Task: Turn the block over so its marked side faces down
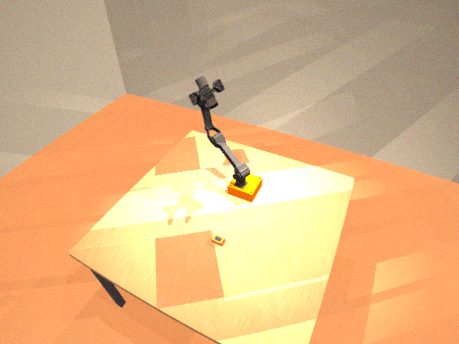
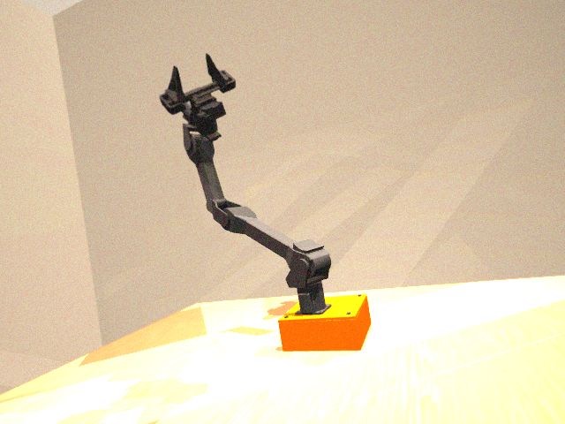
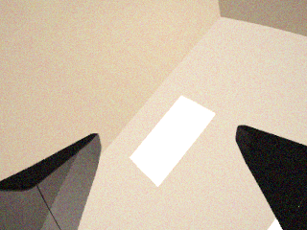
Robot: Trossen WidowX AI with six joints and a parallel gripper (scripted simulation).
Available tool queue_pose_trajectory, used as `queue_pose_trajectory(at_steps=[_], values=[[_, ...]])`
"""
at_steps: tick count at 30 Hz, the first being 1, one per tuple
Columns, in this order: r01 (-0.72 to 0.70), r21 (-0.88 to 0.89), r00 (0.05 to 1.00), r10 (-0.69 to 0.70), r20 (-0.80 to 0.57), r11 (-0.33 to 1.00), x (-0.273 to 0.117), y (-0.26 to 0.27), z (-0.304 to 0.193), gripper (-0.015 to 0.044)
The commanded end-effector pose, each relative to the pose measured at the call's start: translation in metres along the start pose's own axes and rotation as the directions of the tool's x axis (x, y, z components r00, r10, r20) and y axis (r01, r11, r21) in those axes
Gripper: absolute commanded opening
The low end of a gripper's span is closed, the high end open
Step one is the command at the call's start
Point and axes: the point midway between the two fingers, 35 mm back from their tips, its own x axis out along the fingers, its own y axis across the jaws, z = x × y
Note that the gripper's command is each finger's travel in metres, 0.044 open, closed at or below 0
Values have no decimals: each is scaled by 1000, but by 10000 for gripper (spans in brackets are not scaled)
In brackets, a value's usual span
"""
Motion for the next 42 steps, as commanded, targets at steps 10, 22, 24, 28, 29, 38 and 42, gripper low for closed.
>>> queue_pose_trajectory(at_steps=[10, 22, 24, 28, 29, 38, 42], values=[[-128, 230, 972, 75, 224, 965, 89, -73, 76, 440], [-578, 529, 795, 282, 538, 621, 206, -85, 238, 440], [-652, 553, 749, 327, 576, 518, 220, -75, 266, 440], [-762, 583, 645, 413, 642, 283, 242, -45, 320, 440], [-778, 587, 620, 431, 656, 225, 245, -37, 331, 440], [-850, 498, 346, 531, 774, -172, 253, 37, 440, 440], [-774, 489, 213, 561, 800, -403, 245, 73, 478, 440]])
